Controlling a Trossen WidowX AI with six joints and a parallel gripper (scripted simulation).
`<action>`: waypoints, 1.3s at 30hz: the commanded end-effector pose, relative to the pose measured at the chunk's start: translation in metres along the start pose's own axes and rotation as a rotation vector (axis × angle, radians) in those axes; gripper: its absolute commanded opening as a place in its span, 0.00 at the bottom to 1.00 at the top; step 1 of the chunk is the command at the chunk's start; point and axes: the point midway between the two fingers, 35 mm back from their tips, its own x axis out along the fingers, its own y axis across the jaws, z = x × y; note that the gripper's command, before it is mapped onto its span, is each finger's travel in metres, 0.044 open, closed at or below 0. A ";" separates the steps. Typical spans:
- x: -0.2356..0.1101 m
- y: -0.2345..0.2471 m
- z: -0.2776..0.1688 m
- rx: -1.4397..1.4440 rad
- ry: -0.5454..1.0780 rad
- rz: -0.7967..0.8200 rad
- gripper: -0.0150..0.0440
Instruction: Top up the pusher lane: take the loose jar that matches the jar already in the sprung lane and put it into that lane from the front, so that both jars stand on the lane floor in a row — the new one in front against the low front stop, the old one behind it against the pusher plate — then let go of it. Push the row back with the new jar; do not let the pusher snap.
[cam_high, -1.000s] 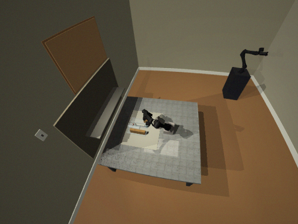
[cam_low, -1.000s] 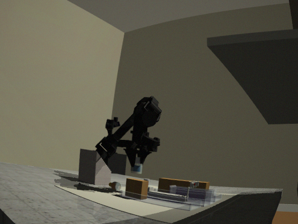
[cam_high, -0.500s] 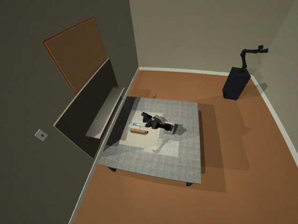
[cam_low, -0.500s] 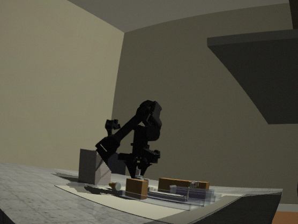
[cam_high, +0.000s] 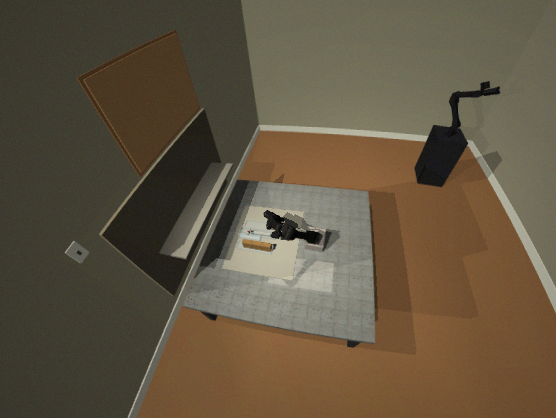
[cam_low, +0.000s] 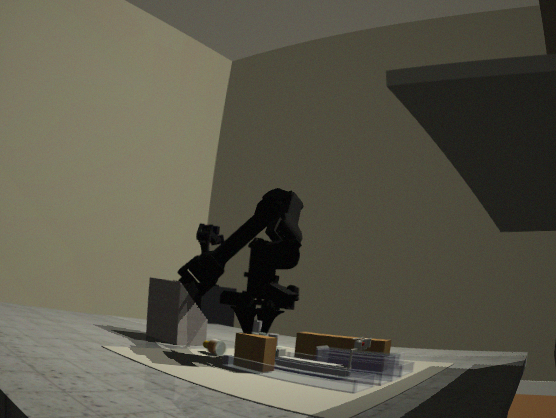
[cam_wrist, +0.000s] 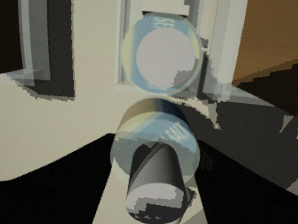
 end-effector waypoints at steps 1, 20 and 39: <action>0.000 0.001 0.003 0.002 -0.004 0.004 0.25; 0.000 0.001 0.011 0.001 -0.005 0.004 0.25; 0.000 0.001 0.019 0.001 -0.005 0.003 0.25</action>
